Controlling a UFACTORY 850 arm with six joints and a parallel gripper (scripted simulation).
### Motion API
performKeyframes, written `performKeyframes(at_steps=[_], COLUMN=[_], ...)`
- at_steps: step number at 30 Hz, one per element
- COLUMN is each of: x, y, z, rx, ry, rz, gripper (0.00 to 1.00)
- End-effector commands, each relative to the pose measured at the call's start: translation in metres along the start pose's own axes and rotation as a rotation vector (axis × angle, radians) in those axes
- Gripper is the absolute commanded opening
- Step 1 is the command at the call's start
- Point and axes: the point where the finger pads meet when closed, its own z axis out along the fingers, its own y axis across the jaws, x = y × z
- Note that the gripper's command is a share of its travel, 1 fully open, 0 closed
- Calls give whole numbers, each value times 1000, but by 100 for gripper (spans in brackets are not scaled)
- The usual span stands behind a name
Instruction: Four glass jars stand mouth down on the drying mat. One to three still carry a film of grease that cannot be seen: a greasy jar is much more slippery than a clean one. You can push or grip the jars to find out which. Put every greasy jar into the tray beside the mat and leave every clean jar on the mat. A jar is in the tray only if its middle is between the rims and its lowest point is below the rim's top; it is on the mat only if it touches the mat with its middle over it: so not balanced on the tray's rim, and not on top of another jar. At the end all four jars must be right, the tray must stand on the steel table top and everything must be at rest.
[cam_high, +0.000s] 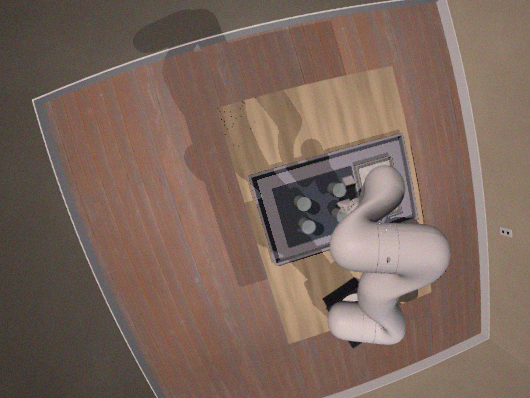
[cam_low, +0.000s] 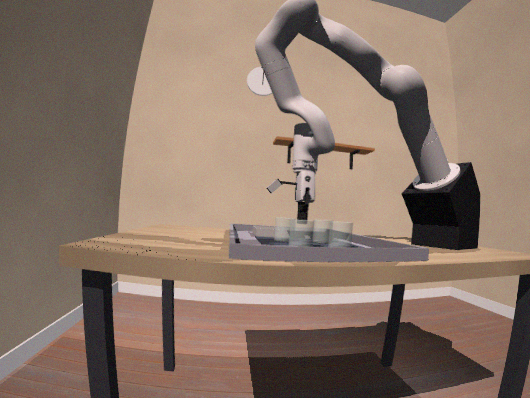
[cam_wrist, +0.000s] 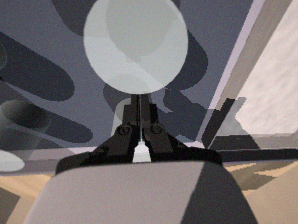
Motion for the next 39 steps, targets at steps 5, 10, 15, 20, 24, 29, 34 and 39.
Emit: performKeyframes(at_steps=[5,10,15,20,24,29,34,39], x=[1,2,2,3,3,4,5,5], y=[0,0,0,0,0,0,0,0], z=[0,0,0,0,0,0,0,0], rx=[0,0,0,0,0,0,0,0], ry=[1,1,1,1,1,1,1,1], rz=[0,0,0,0,0,0,0,0], gripper=[0,0,0,0,0,0,0,0])
